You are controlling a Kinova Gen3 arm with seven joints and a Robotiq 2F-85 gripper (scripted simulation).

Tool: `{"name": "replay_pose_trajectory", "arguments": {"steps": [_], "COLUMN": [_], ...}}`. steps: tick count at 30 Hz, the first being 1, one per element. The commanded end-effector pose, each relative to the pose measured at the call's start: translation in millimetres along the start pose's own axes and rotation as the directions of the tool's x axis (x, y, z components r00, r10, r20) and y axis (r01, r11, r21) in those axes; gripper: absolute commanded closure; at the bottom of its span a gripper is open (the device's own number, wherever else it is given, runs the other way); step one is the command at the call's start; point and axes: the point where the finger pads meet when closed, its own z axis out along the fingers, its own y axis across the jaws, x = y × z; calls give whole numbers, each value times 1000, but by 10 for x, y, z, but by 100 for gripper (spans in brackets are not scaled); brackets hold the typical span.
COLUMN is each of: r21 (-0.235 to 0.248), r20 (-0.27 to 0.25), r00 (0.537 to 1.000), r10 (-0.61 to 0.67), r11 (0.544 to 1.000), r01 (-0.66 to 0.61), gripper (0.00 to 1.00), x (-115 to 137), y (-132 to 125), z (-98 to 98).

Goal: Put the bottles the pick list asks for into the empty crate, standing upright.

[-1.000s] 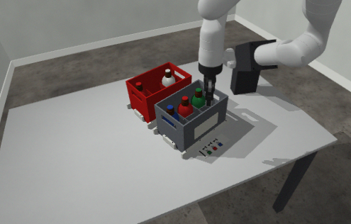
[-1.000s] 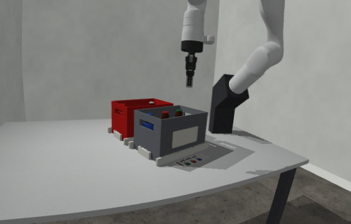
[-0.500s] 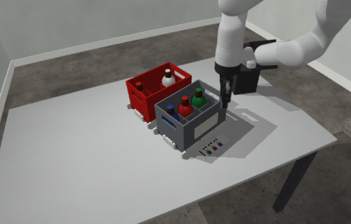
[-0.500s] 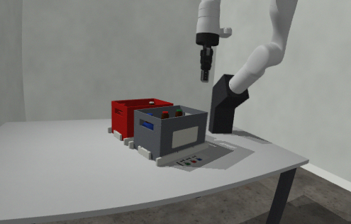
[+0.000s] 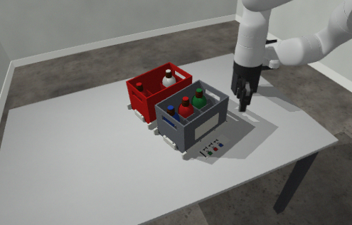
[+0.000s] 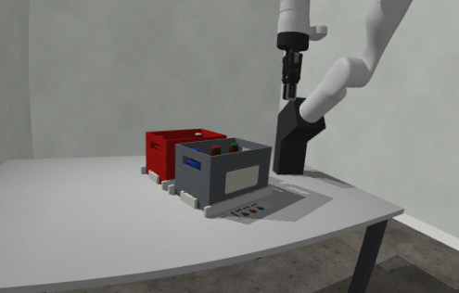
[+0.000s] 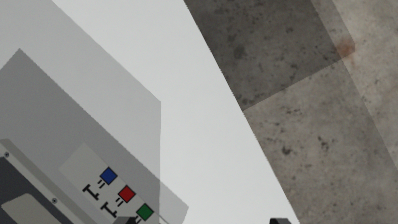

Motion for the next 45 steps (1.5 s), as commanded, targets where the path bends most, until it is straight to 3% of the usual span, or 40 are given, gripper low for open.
{"name": "replay_pose_trajectory", "arguments": {"steps": [1, 9, 45], "r21": [0, 0, 0], "r20": [7, 7, 7], "r00": [1000, 1000, 1000], "r10": [-1, -2, -2], "r11": [1000, 1000, 1000], "r01": [1, 2, 2], "gripper": [33, 33, 33], "x": [149, 431, 430], "y": [110, 311, 311], "z": [-90, -221, -221]}}
